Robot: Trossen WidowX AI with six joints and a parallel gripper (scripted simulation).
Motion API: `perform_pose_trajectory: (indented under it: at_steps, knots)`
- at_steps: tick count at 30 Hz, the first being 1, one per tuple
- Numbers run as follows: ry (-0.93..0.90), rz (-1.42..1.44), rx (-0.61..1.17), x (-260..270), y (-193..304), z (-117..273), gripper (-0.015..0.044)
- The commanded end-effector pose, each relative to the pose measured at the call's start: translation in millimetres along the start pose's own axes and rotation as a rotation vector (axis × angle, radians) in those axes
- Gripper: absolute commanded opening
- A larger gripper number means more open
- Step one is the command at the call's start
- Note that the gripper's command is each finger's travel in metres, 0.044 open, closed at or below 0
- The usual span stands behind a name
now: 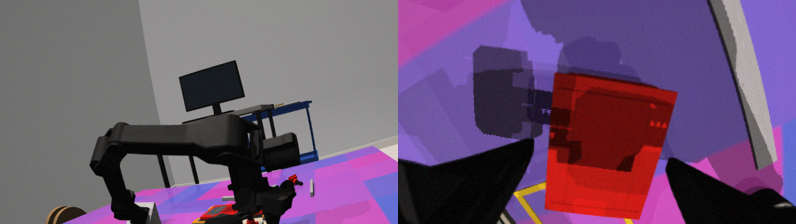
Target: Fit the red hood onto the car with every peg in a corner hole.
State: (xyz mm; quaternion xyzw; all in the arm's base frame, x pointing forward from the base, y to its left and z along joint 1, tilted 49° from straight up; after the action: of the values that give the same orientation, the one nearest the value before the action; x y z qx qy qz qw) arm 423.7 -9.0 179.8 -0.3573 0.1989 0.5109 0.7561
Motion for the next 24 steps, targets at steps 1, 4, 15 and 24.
perform_pose_trajectory:
  at_steps: [1,4,15,24]
  knots:
    - [0.004,0.003,-0.001,-0.2,0.2,-2.2,0.044]
    - [0.004,0.003,-0.001,-0.2,0.2,-3.7,0.044]
    - [0.004,0.003,-0.001,-0.3,0.3,-9.1,0.044]
    - [0.0,0.0,0.0,-0.2,0.1,-10.2,0.0361]
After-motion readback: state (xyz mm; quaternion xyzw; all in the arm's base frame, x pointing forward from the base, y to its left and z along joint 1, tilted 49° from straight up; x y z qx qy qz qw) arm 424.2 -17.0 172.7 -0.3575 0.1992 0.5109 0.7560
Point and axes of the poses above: the point midway between the two fingers, 35 mm back from their tips, its own z axis back along the fingers, its own x axis across the jaws, y = z × x, the point moved 8 cm from there along z, back along the fingers, and after that the axes turned 3 degrees about z, right-handed, at the moved point
